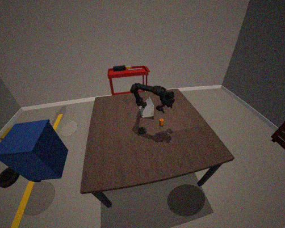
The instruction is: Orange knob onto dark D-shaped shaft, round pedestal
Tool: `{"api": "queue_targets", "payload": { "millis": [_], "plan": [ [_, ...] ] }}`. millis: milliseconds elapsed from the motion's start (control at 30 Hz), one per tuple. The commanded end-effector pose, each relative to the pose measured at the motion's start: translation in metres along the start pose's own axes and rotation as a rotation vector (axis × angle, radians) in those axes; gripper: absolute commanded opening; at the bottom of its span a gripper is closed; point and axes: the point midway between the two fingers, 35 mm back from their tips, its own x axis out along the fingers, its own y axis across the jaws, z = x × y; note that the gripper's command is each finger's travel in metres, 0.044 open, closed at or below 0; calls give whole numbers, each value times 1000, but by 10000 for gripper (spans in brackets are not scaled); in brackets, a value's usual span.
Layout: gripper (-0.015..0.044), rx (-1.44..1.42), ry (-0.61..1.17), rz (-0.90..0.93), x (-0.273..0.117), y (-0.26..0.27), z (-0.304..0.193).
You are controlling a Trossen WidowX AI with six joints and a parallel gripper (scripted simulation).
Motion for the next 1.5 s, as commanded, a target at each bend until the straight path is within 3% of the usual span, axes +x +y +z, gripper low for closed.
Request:
{"api": "queue_targets", "payload": {
  "millis": [0,333,500,1467],
  "plan": [
    [440,284,160,-303,46,-30,-47],
    [440,317,171,-346,51,-37,-48],
    [440,317,170,-347,81,-48,-55],
    [440,317,169,-348,127,-65,-61]
  ]
}}
